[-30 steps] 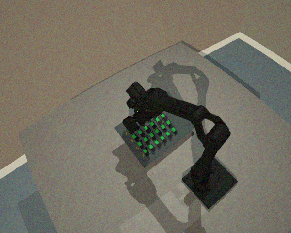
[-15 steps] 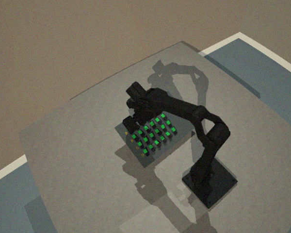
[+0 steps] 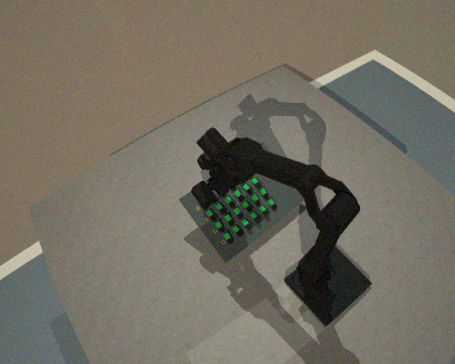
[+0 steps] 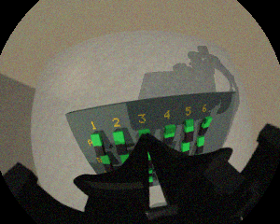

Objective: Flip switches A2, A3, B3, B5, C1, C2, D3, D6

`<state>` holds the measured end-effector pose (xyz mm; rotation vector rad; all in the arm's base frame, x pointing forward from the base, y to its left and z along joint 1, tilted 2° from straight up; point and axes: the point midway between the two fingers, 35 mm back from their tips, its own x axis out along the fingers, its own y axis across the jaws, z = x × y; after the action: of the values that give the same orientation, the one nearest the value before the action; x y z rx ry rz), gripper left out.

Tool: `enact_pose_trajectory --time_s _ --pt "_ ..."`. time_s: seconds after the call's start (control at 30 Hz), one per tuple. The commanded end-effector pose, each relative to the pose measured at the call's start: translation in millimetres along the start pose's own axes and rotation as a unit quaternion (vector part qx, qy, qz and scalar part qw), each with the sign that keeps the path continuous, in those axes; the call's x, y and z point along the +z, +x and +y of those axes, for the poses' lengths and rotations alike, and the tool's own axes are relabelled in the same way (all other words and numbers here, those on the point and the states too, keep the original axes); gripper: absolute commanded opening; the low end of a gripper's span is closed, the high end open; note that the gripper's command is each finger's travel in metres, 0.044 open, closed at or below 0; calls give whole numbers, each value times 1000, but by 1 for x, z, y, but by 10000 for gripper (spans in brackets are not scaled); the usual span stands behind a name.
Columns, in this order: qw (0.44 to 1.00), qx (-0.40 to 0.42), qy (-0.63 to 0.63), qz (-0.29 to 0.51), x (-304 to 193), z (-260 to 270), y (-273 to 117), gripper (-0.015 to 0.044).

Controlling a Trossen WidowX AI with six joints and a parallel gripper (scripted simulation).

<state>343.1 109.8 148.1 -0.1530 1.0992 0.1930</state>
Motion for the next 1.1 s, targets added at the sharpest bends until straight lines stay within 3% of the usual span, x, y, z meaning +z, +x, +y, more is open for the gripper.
enact_pose_trajectory --time_s 0.0,0.7,0.87,1.07 --pt "1000 2 -2 0 0 1 1 0" --pt "1000 2 -2 0 0 1 4 0" --pt "1000 2 -1 -12 -2 0 -57 0" --pt "1000 3 -2 -12 -3 0 -61 0"
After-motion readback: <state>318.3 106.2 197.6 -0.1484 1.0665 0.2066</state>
